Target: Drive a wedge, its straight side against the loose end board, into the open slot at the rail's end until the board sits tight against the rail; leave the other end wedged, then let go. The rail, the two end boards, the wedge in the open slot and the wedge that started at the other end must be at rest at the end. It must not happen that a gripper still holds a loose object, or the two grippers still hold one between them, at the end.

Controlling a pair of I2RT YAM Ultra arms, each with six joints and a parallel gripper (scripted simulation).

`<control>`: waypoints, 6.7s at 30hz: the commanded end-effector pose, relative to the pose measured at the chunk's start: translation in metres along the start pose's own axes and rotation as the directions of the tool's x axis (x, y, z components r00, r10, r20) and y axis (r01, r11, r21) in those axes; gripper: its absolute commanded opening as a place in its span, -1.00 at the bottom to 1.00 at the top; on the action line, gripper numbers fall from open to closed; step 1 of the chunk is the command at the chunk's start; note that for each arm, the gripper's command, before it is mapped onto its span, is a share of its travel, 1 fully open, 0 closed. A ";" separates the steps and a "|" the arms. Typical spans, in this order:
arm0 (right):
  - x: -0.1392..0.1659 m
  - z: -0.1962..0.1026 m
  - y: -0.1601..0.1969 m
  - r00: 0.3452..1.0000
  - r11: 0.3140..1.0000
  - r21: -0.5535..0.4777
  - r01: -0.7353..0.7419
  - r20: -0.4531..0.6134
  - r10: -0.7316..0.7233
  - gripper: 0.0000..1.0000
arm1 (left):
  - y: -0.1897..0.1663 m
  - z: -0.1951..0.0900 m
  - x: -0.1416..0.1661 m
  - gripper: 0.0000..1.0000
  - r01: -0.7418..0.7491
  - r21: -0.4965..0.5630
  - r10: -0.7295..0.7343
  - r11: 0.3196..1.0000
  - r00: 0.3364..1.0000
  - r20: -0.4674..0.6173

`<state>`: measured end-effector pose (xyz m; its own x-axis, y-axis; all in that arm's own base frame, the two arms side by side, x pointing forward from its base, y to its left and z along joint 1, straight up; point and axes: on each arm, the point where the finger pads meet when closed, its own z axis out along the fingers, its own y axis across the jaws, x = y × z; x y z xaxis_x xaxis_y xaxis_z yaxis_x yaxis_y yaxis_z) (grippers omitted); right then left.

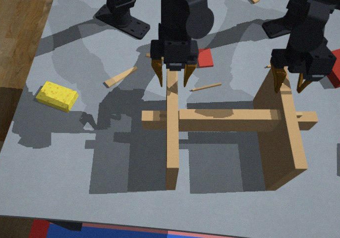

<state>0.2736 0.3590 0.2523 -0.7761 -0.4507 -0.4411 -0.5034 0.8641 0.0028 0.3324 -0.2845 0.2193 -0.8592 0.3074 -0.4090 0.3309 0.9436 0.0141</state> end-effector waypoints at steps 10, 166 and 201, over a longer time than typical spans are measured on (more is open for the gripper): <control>-0.013 -0.014 -0.003 0.998 1.000 -0.011 -0.012 0.064 0.013 0.07 | 0.002 -0.005 -0.007 0.08 0.013 0.021 -0.015 1.000 0.997 0.072; 0.001 -0.009 -0.005 1.000 1.000 0.012 0.000 0.005 0.000 -0.20 | -0.003 0.001 -0.005 -1.00 0.021 0.030 -0.024 0.999 0.995 0.093; -0.021 -0.052 -0.004 0.995 0.999 -0.030 -0.019 0.093 0.021 -0.20 | -0.003 0.001 -0.005 -0.19 0.021 0.030 -0.024 0.999 0.995 0.093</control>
<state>0.2741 0.3590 0.2768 -0.7707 -0.4434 -0.4577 -0.5037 0.8638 0.0114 0.3326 -0.2923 0.2038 -0.8457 0.2931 -0.4460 0.3301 0.9439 -0.0055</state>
